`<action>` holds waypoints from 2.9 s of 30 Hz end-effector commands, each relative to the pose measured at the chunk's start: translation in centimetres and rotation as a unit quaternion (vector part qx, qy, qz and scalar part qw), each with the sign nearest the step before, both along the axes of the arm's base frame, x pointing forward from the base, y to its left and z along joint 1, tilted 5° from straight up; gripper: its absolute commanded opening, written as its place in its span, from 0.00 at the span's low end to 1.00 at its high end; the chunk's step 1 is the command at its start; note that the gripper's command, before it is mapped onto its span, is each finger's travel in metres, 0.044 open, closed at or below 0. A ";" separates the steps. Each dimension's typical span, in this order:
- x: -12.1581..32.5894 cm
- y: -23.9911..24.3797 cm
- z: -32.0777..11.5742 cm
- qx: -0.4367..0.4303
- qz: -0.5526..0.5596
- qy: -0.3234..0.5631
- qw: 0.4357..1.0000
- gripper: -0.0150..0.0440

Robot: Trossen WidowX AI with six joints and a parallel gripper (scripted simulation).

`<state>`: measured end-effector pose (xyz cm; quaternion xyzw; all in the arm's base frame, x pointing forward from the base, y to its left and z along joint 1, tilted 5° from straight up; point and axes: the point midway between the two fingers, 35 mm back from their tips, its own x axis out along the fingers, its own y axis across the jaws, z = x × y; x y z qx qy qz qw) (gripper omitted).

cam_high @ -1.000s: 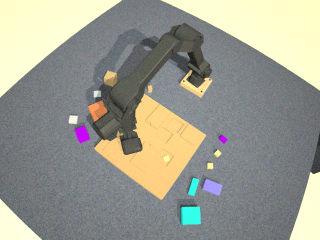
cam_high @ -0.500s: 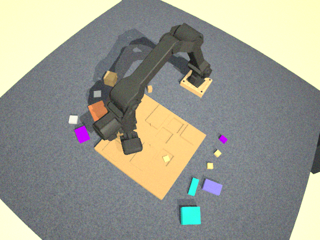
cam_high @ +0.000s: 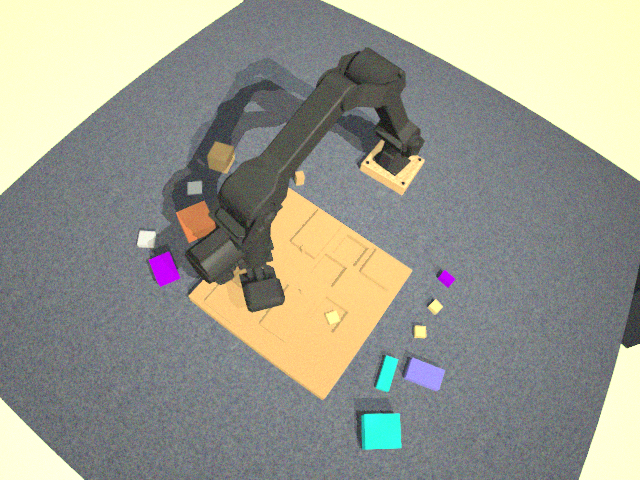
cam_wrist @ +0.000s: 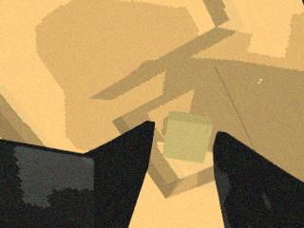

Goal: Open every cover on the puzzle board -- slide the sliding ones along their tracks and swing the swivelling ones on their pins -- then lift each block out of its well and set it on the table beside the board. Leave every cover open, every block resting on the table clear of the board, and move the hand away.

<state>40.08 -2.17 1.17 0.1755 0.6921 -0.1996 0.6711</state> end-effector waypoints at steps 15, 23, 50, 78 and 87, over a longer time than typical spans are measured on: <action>0.0 0.0 -0.1 0.000 0.000 0.001 1.000 0.39; 0.0 0.0 0.6 0.000 0.000 0.001 1.000 0.39; 0.0 0.0 4.2 -0.001 0.002 0.002 1.000 0.39; 0.1 0.1 9.4 -0.001 0.002 0.002 1.000 0.39; -0.9 -3.0 9.6 -0.002 0.002 0.002 1.000 0.39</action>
